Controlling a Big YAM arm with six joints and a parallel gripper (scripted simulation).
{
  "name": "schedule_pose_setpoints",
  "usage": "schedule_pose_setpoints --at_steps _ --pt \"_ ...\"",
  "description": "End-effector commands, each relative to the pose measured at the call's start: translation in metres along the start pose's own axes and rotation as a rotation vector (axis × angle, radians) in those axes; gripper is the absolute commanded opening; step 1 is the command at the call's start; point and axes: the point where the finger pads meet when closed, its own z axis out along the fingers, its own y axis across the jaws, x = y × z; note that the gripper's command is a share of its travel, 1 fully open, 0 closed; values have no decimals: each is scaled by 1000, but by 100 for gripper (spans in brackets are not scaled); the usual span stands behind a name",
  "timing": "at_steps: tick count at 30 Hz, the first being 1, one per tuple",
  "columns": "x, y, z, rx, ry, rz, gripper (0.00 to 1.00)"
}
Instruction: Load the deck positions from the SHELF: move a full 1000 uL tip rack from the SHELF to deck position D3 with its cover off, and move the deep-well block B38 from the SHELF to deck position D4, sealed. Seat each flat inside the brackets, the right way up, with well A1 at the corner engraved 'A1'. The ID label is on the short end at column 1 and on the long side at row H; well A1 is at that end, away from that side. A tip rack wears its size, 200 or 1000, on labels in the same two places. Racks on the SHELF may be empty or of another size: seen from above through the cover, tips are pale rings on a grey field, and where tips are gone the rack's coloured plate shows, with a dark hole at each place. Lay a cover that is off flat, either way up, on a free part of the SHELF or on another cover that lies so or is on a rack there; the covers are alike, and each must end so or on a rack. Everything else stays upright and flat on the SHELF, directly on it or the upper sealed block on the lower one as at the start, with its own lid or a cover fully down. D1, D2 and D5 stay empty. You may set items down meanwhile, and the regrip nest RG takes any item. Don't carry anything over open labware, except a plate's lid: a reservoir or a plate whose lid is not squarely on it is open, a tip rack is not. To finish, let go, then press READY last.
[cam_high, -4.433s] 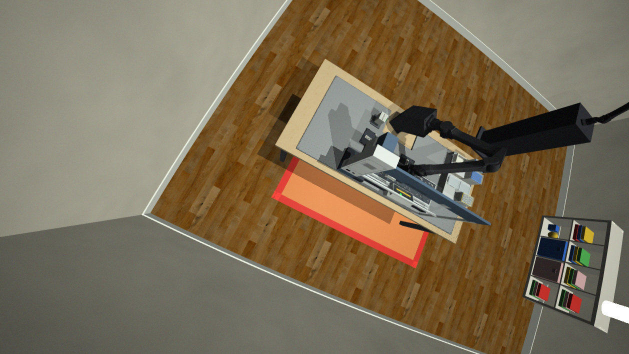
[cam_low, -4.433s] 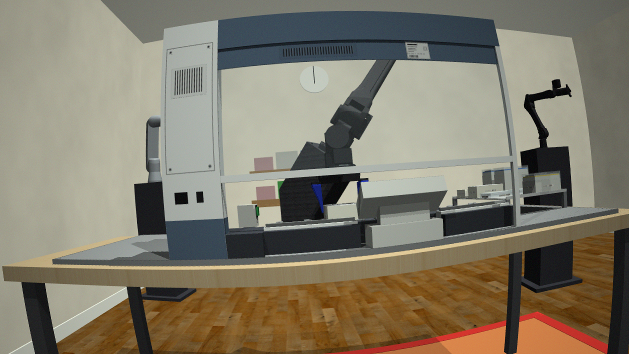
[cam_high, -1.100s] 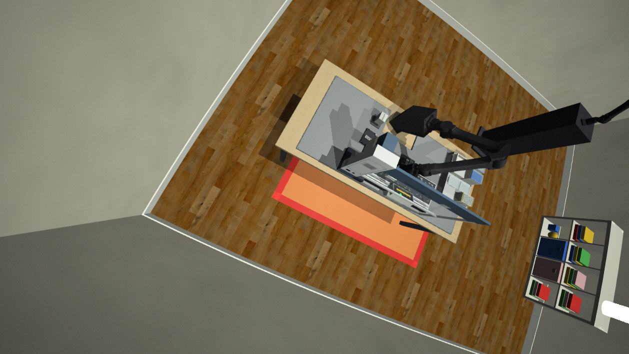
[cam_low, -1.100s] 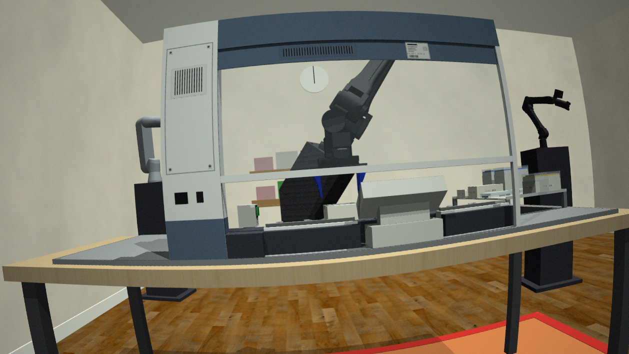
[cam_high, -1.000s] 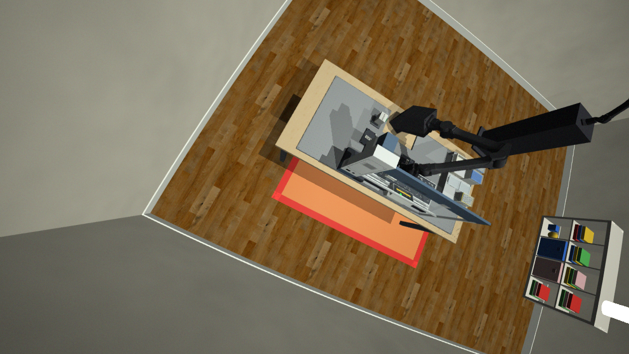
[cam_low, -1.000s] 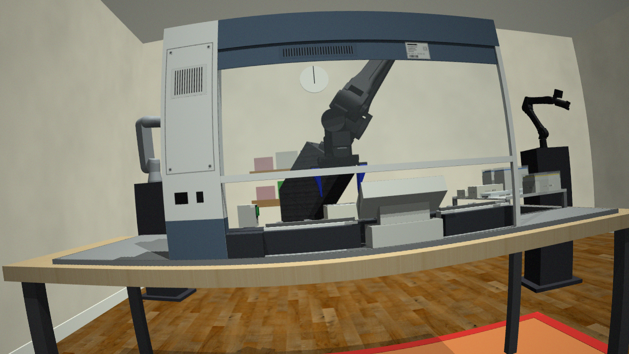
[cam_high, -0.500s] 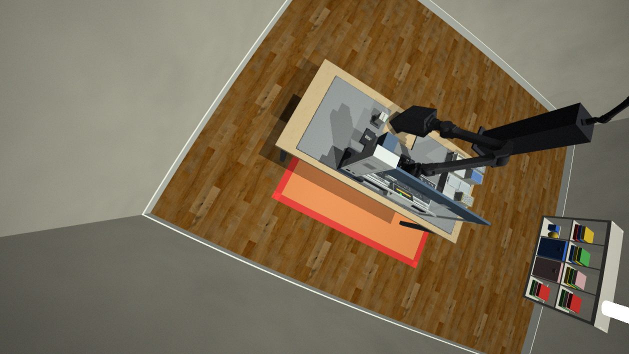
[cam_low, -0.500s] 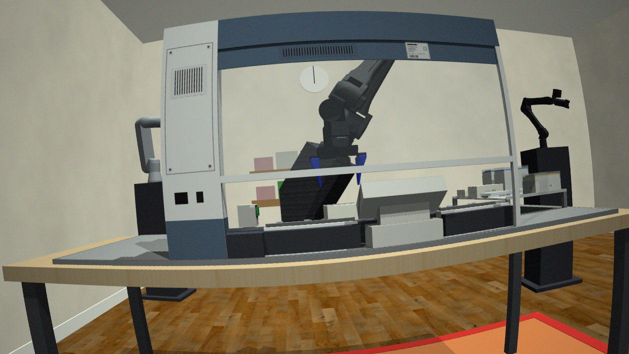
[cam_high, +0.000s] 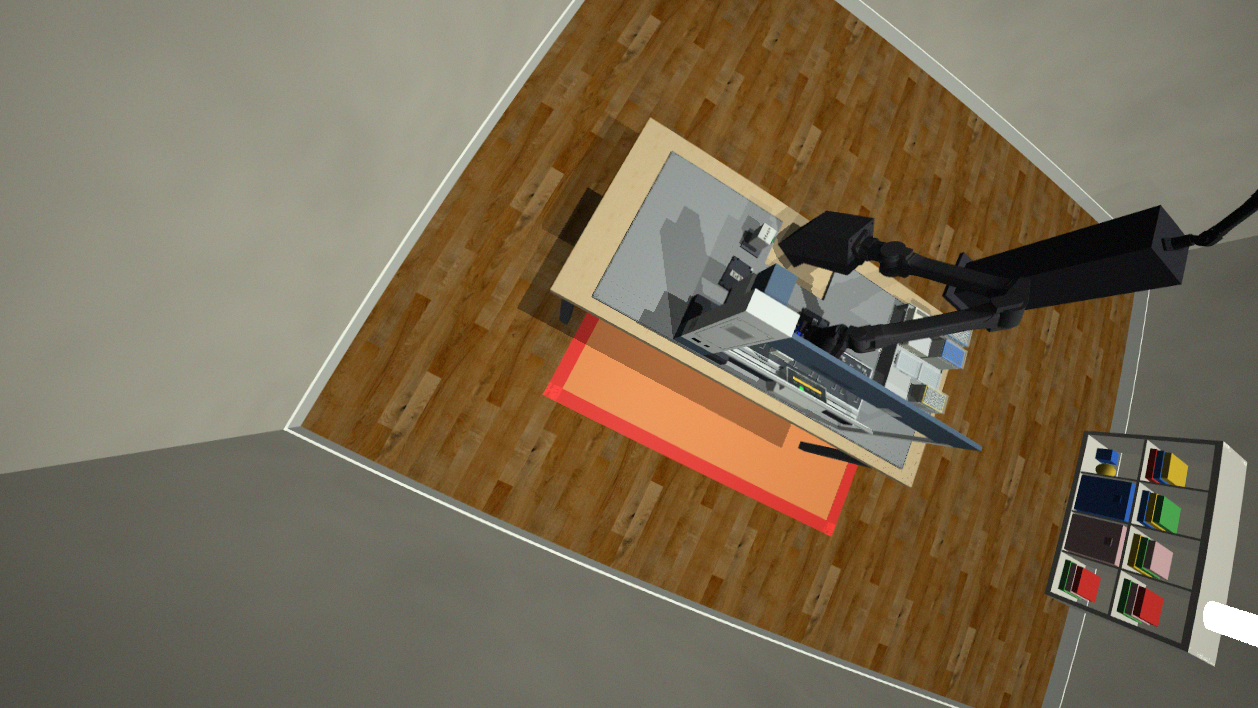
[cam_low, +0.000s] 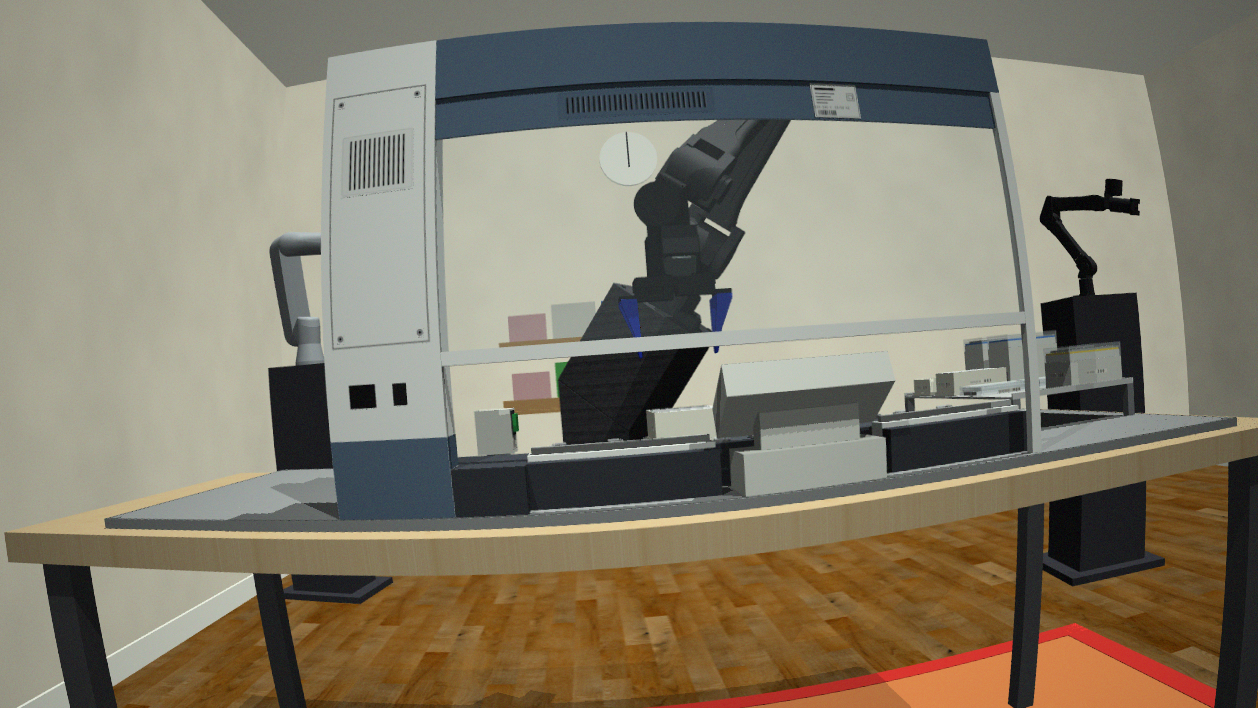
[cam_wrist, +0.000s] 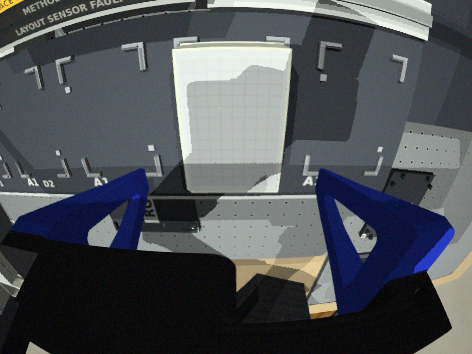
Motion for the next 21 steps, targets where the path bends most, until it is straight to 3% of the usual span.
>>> schedule_pose_setpoints --at_steps 1,6,8,9,11,14,21 --pt "-15 -6 -16 6 -31 -18 100" --pt "-21 -2 -31 11 -48 -32 100" --pt "-21 -2 -31 11 -48 -32 100" --pt "-14 -4 -19 0 -14 -21 100" --pt "-8 -6 -27 4 -20 -10 100" --pt "-21 -2 -41 12 -49 -32 100" --pt "-12 -2 -47 7 -31 -23 100"
